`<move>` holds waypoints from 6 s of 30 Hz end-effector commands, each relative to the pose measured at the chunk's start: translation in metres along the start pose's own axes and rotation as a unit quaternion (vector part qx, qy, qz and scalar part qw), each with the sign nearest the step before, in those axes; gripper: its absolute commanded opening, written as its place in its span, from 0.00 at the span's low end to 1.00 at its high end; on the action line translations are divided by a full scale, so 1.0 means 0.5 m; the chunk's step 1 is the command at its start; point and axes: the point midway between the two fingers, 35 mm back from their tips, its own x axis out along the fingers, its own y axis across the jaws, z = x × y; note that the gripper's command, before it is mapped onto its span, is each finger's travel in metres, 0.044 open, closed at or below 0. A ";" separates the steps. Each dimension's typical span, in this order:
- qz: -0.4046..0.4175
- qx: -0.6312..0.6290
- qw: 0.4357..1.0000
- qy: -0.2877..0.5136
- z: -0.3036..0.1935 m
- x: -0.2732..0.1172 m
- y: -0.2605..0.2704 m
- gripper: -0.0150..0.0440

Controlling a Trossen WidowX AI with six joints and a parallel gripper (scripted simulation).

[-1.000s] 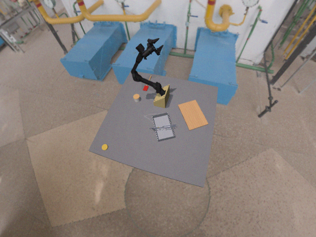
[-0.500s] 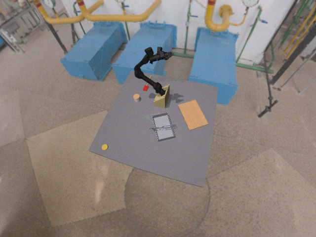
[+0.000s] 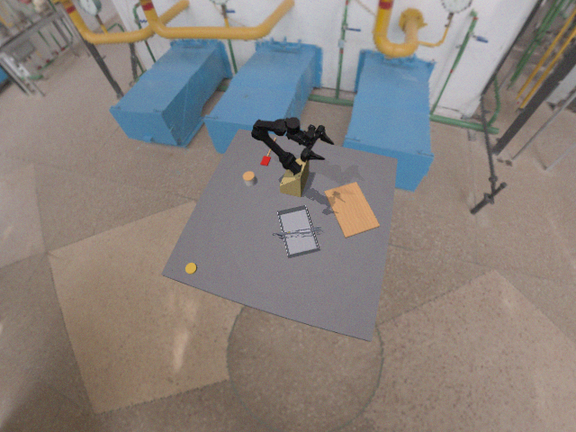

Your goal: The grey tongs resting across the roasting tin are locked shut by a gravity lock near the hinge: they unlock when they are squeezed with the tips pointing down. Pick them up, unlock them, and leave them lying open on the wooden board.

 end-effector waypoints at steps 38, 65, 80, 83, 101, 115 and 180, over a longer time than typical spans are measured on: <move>-0.629 0.696 0.312 0.149 -0.840 0.112 -0.534 1.00; -0.629 0.696 0.313 0.149 -0.889 0.136 -0.552 1.00; -0.630 0.696 0.313 0.149 -0.937 0.143 -0.560 1.00; -0.630 0.696 0.312 0.149 -0.946 0.144 -0.562 1.00; -0.628 0.698 0.313 0.144 -0.965 0.150 -0.569 0.82; -0.628 0.698 0.313 0.144 -0.965 0.150 -0.569 0.37; -0.500 0.500 0.582 0.401 -0.717 0.346 -0.253 0.00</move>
